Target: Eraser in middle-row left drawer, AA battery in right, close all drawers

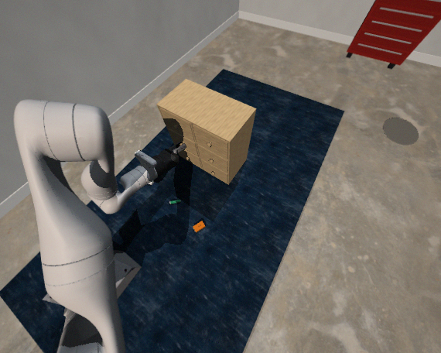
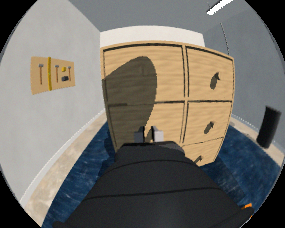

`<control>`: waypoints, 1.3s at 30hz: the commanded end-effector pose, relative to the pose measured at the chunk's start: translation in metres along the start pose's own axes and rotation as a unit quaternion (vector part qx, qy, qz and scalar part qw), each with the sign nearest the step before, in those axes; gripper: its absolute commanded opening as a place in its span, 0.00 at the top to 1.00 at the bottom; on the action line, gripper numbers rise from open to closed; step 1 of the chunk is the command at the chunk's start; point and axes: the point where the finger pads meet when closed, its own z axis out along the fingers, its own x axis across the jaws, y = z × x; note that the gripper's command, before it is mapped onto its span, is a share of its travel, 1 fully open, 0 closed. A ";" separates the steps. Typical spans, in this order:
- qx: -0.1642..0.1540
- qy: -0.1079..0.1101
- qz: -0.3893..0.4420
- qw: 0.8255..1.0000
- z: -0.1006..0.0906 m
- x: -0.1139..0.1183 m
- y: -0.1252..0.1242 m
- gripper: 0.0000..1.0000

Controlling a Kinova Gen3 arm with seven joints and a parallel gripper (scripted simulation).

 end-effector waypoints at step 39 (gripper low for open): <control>0.001 -0.001 0.000 1.000 -0.038 -0.001 0.013 0.63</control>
